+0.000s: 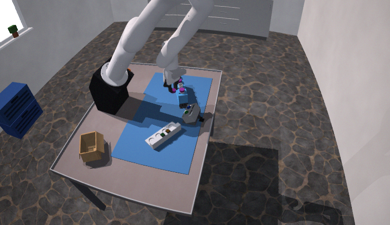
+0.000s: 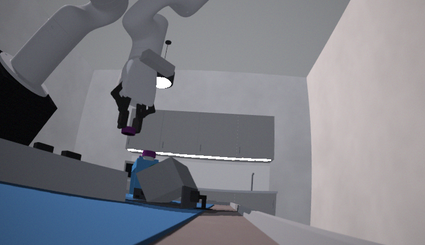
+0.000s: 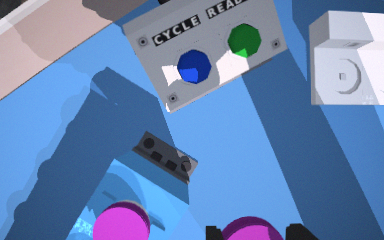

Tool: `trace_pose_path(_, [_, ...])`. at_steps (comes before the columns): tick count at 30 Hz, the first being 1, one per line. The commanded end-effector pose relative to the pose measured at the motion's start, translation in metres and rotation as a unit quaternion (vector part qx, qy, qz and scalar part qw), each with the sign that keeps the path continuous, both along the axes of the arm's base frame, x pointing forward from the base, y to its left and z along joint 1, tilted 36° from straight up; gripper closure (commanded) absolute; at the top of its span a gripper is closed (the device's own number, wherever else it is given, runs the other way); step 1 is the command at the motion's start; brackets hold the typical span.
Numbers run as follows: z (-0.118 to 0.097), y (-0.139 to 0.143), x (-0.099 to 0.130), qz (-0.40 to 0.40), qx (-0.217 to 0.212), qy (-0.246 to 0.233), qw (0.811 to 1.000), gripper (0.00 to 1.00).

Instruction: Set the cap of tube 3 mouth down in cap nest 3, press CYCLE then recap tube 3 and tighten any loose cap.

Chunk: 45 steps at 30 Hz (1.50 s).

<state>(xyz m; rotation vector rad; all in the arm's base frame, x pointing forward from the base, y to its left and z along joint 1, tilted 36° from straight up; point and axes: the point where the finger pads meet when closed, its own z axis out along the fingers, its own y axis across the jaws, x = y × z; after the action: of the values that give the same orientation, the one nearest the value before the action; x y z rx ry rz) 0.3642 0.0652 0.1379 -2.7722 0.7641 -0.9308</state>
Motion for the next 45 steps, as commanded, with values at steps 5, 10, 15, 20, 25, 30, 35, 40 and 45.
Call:
trace_pose_path(5, [0.0, -0.048, -0.002, 0.005, 0.006, 0.0, 1.0, 1.0])
trace_pose_path(10, [-0.001, -0.073, -0.004, 0.005, 0.006, 0.0, 1.0, 1.0])
trace_pose_path(15, [-0.001, -0.098, -0.006, 0.005, 0.006, 0.0, 1.0, 1.0])
trace_pose_path(20, [-0.002, -0.123, -0.008, 0.005, 0.006, 0.0, 1.0, 1.0])
trace_pose_path(25, [-0.002, -0.139, -0.01, 0.005, 0.005, 0.0, 1.0, 1.0])
trace_pose_path(30, [-0.003, -0.172, -0.012, 0.005, 0.005, 0.0, 1.0, 1.0])
trace_pose_path(35, [-0.003, -0.197, -0.014, 0.005, 0.005, 0.0, 1.0, 1.0])
trace_pose_path(40, [-0.004, -0.222, -0.016, 0.005, 0.005, 0.0, 1.0, 1.0])
trace_pose_path(45, [-0.004, -0.247, -0.018, 0.005, 0.005, 0.0, 1.0, 1.0])
